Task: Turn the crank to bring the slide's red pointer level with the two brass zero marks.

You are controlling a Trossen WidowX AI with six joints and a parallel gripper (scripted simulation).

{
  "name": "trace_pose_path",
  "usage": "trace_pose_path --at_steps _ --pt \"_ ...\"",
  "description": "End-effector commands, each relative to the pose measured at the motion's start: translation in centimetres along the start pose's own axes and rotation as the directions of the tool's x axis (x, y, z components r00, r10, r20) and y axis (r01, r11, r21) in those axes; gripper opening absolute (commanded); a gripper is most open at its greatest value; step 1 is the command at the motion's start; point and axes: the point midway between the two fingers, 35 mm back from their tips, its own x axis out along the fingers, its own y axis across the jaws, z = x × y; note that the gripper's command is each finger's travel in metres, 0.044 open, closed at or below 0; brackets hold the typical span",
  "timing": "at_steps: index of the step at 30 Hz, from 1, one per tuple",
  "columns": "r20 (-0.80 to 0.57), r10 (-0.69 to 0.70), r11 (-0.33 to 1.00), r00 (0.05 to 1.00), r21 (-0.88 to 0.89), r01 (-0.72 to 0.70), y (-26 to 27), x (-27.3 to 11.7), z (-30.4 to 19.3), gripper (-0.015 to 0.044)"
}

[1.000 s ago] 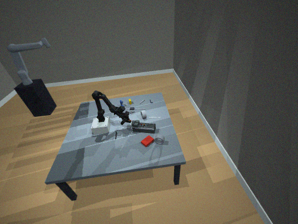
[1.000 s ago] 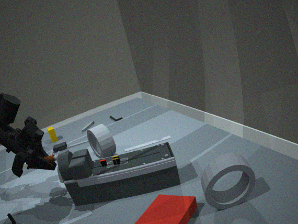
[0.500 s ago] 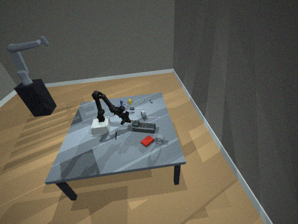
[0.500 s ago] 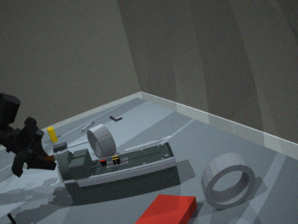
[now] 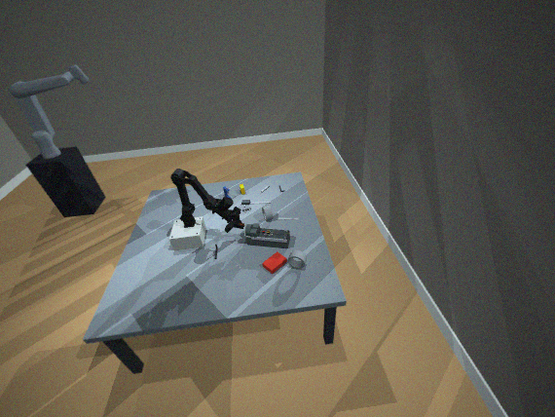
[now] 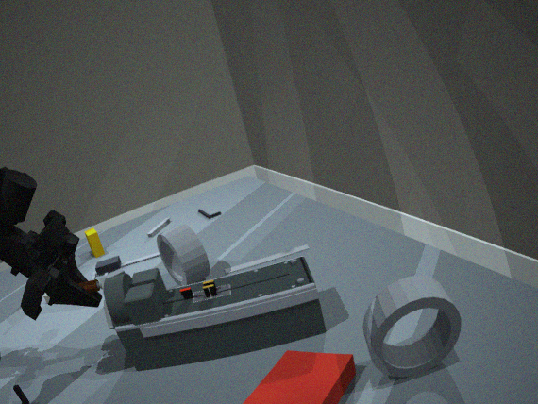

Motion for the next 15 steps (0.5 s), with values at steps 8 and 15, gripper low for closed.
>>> trace_pose_path --at_steps 8,15 --pt "0.000 0.000 1.000 1.000 0.000 0.000 0.01 0.00 0.00 0.0210" --pt "0.000 0.000 1.000 1.000 0.000 0.000 0.01 0.00 0.00 0.0394"
